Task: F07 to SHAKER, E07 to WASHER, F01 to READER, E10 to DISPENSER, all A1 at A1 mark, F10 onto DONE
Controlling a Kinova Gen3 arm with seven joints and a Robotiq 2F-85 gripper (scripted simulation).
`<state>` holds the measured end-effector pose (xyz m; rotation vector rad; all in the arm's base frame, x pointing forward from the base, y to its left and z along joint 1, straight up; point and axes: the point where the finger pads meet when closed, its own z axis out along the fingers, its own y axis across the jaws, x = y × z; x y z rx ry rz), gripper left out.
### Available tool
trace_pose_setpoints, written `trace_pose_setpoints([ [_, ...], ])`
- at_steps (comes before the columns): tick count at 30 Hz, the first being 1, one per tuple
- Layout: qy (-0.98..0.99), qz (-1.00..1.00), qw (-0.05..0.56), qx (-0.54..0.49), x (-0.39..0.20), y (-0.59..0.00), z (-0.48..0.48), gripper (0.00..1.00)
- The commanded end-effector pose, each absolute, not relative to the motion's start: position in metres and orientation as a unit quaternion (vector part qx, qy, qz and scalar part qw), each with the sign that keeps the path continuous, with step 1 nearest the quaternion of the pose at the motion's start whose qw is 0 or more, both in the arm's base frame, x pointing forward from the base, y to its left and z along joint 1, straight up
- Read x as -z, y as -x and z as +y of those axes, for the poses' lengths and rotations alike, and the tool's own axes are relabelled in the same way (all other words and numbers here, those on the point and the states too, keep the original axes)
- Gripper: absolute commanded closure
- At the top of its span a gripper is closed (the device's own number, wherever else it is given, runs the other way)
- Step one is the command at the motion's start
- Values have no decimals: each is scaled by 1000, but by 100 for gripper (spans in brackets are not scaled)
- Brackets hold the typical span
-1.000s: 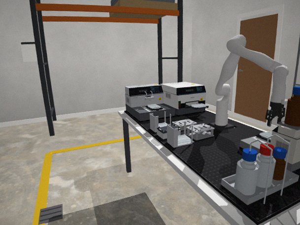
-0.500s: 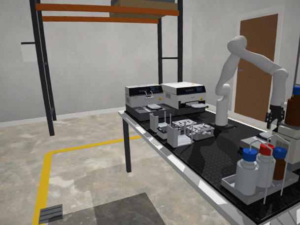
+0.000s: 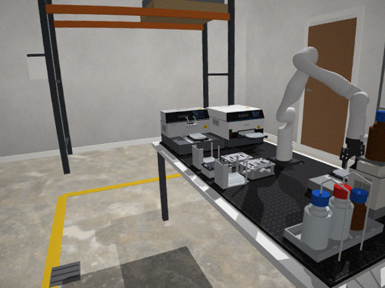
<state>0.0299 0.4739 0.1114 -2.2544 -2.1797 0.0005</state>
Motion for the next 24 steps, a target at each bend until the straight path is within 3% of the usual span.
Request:
trace_pose_setpoints([
  [1,719,-695,4,1,-108,-30,475,0],
  [24,719,-695,4,1,-105,-30,475,0],
])
